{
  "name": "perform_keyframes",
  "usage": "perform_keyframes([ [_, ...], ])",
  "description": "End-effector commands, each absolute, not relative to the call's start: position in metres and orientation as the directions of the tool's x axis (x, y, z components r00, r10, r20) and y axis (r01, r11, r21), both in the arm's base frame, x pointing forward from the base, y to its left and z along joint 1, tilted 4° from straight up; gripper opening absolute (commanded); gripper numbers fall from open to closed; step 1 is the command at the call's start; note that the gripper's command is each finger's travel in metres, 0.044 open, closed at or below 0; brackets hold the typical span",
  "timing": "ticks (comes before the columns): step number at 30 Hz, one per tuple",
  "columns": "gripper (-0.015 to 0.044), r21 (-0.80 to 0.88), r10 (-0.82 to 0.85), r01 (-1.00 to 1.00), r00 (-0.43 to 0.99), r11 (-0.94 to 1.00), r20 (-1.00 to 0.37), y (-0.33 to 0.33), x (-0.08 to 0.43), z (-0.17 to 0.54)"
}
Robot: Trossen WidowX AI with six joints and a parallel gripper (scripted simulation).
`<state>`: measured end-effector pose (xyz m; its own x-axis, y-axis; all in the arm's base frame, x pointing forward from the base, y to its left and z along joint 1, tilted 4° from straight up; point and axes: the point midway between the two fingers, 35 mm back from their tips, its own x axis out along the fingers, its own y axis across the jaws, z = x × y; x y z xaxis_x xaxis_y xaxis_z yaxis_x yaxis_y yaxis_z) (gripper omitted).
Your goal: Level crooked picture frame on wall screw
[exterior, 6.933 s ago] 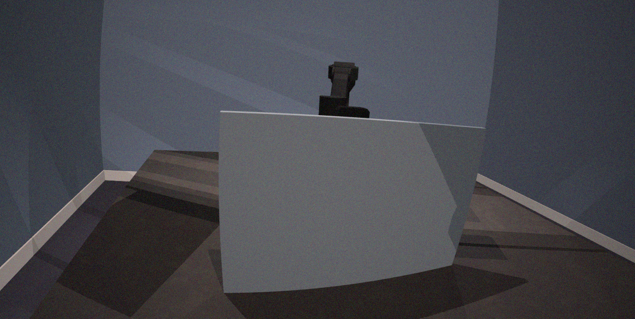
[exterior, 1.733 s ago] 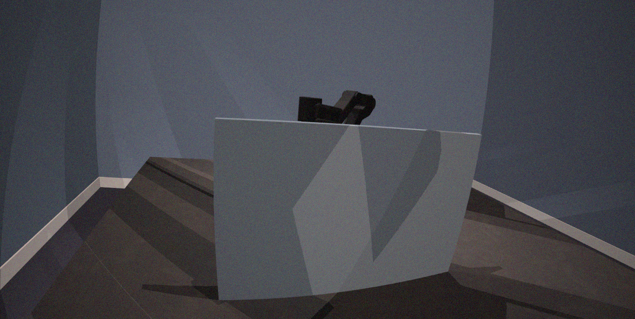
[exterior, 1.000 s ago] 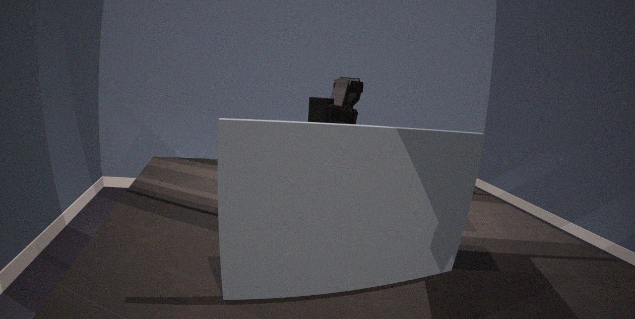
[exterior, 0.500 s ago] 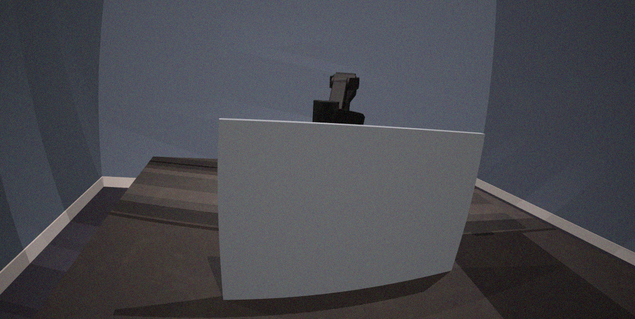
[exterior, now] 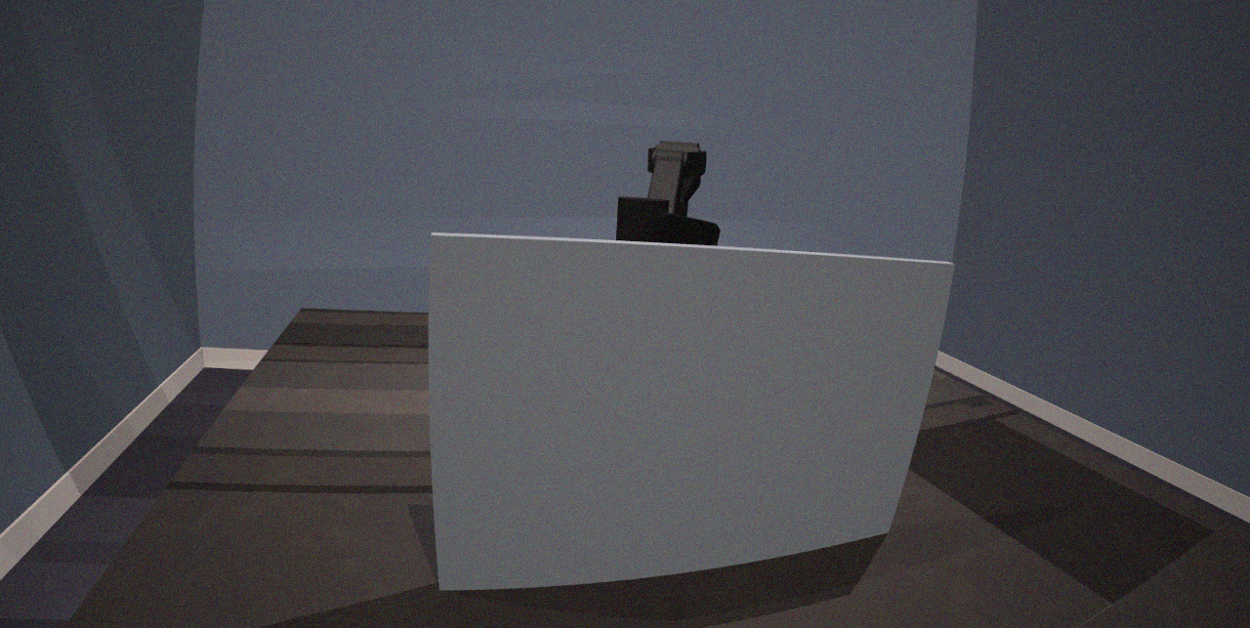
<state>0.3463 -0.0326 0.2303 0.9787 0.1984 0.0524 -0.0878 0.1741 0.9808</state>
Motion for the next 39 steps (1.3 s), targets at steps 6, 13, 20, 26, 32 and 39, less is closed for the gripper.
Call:
perform_keyframes([
  [6, 0.0260, 0.981, 0.196, -0.081, 0.980, 0.174, 0.046, -0.031, 0.362, 0.229],
  [13, 0.0260, 0.981, 0.196, -0.082, 0.980, 0.174, 0.047, -0.028, 0.373, 0.229],
  [20, 0.0260, 0.981, 0.196, -0.082, 0.979, 0.173, 0.048, -0.026, 0.382, 0.229],
  [26, 0.0260, 0.981, 0.196, -0.082, 0.979, 0.173, 0.048, -0.026, 0.382, 0.229],
  [32, 0.0260, 0.981, 0.196, -0.082, 0.979, 0.173, 0.048, -0.026, 0.382, 0.229],
  [39, 0.0260, 0.981, 0.196, -0.082, 0.979, 0.173, 0.048, -0.026, 0.382, 0.229],
])
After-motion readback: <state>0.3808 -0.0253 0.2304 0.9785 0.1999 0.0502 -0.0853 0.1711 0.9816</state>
